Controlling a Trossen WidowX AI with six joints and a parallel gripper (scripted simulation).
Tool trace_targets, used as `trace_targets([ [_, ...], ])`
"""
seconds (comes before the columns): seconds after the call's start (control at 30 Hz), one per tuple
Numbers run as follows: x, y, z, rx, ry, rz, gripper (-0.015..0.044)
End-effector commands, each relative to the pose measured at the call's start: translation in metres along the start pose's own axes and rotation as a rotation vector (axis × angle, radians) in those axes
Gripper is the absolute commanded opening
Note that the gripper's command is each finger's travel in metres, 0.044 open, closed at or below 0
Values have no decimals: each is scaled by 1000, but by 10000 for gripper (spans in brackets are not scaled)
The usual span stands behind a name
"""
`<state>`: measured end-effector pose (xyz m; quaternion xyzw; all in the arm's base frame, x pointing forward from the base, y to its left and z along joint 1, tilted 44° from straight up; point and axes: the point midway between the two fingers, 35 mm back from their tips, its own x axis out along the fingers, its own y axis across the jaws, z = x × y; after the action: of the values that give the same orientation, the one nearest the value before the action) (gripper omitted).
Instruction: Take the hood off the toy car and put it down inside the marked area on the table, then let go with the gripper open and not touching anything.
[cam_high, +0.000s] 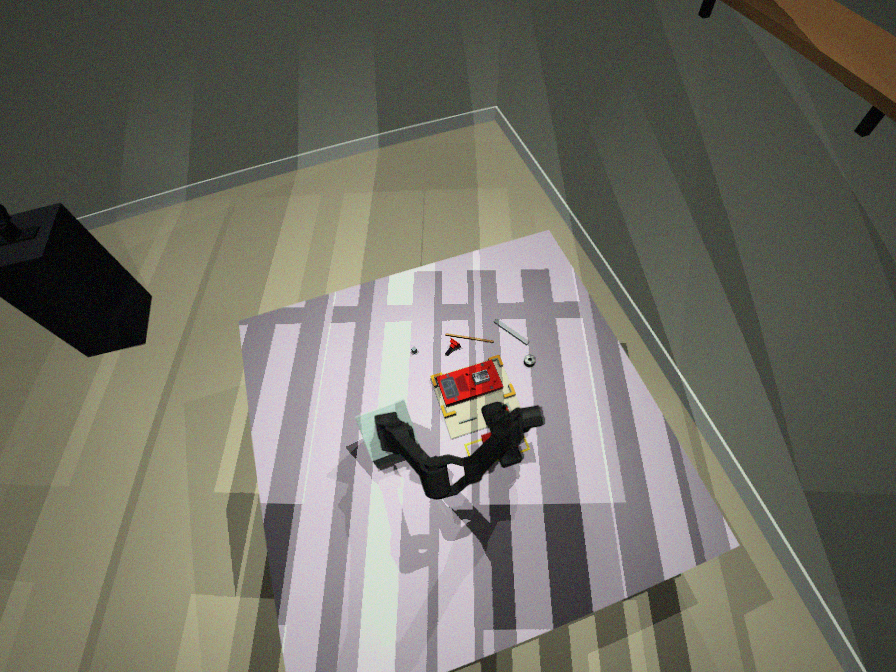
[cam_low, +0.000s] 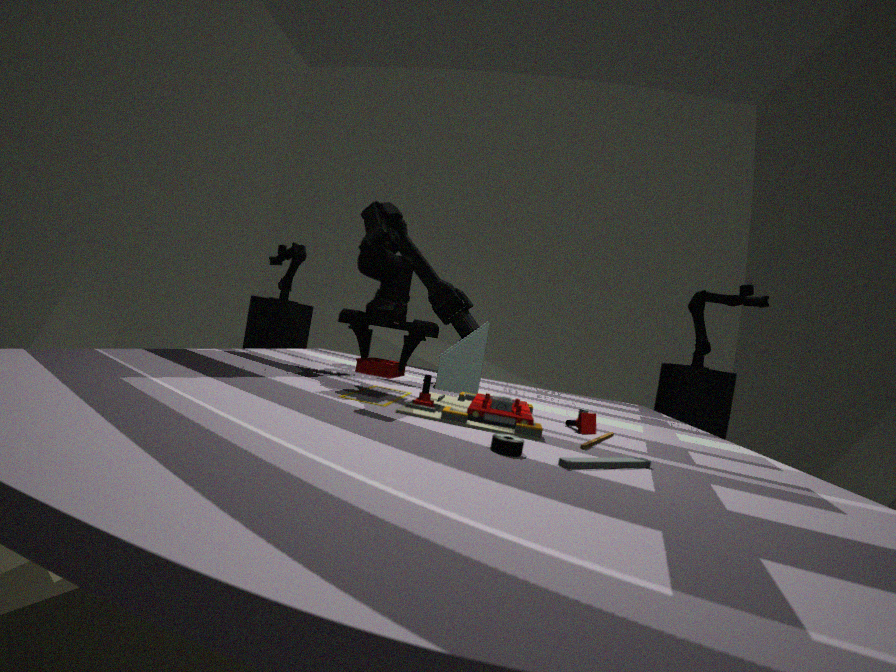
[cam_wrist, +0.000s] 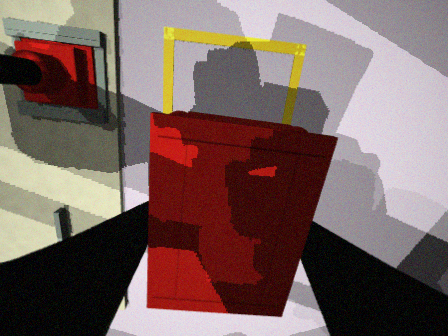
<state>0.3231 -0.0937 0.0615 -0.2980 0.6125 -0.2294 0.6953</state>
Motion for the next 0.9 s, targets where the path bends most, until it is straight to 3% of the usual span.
trace_targets([
  [0.0,6,3,-2,-11,6,6,0],
  [0.87,23,2,-4,-11,6,3,0],
])
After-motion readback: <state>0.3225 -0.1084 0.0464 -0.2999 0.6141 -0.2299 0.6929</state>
